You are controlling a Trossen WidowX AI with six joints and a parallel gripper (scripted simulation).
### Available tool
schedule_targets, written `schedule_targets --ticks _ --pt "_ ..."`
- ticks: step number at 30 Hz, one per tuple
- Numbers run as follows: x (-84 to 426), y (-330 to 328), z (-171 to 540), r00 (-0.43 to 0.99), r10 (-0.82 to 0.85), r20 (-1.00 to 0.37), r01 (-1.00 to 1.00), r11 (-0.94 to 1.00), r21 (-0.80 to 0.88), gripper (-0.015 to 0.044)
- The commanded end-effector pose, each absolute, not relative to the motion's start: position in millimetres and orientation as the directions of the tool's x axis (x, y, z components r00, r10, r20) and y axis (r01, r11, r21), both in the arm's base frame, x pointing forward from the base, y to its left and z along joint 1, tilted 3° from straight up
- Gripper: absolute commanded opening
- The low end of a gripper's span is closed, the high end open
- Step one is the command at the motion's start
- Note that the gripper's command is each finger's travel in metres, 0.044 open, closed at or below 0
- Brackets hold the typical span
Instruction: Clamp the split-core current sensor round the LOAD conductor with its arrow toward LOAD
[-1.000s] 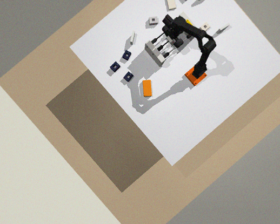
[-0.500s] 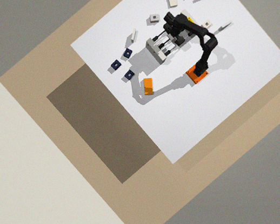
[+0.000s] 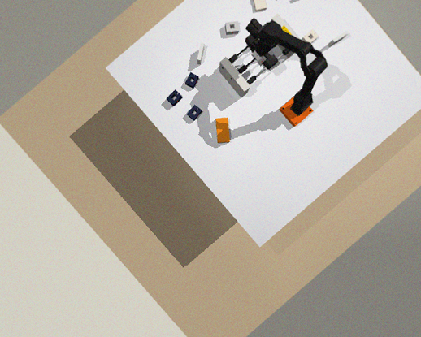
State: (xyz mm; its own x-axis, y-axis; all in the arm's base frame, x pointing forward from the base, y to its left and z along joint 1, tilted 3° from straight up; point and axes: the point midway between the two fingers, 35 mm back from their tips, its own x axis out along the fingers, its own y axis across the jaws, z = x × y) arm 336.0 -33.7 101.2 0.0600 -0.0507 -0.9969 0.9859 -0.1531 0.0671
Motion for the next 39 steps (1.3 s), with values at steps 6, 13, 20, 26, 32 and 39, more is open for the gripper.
schedule_targets --ticks 6,13,20,26,32,39 --pt "336.5 -32.9 101.4 0.062 -0.050 -0.997 0.986 -0.151 0.069 0.0000" --pt "336.5 -32.9 101.4 0.062 -0.050 -0.997 0.986 -0.151 0.069 0.0000" --pt "336.5 -32.9 101.4 0.062 -0.050 -0.997 0.986 -0.151 0.069 0.0000" --pt "336.0 -33.7 101.2 0.060 -0.051 -0.997 0.986 -0.153 0.067 0.0131" --pt "336.0 -33.7 101.2 0.060 -0.051 -0.997 0.986 -0.153 0.067 0.0289" --pt "336.8 -29.6 111.6 0.144 -0.051 -0.988 0.979 -0.142 0.150 0.0440"
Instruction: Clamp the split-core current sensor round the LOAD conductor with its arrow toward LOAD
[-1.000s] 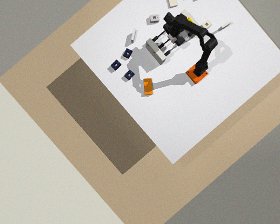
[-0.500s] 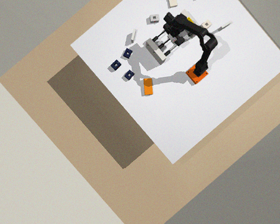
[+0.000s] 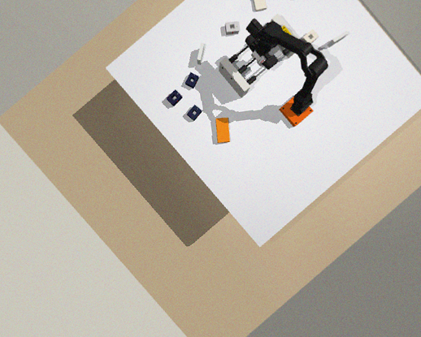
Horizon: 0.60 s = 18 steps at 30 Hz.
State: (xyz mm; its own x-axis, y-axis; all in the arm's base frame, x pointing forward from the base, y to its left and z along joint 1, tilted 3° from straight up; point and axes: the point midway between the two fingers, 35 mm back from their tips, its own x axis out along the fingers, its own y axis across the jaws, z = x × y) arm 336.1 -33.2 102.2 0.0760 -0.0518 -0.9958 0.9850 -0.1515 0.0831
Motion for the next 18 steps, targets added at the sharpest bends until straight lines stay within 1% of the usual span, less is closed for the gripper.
schedule_targets --ticks 1,3,18 --pt "337.1 -27.4 117.5 0.190 -0.051 -0.980 0.971 -0.135 0.195 0.0440" --pt "337.1 -25.6 122.3 0.227 -0.050 -0.973 0.964 -0.130 0.232 0.0440" --pt "341.9 -25.2 104.9 0.242 -0.052 -0.969 0.960 -0.129 0.247 0.0440"
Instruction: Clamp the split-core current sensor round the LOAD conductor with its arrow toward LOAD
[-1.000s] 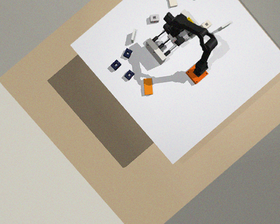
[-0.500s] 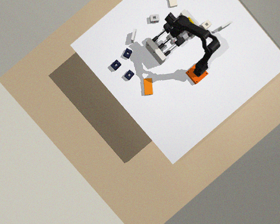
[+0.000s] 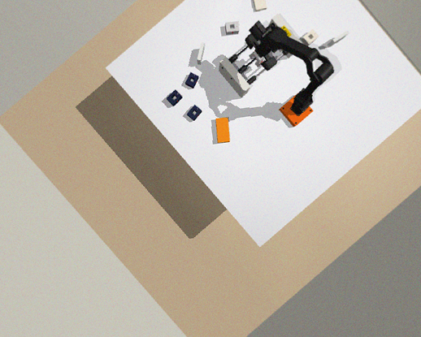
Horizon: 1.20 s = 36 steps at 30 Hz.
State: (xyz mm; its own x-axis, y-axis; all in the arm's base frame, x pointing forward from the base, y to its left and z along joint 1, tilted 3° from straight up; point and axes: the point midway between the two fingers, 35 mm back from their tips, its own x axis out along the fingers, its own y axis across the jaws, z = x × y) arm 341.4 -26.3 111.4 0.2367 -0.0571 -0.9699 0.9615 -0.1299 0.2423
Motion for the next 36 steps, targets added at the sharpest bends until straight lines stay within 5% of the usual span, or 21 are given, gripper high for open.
schedule_targets --ticks 1,14,36 --pt "342.2 -25.1 103.8 0.248 -0.053 -0.967 0.959 -0.129 0.253 0.0440" --pt "352.4 -25.7 94.7 0.438 -0.078 -0.896 0.888 -0.116 0.444 0.0440" --pt "357.0 -26.2 100.3 0.440 -0.078 -0.894 0.887 -0.115 0.447 0.0440"
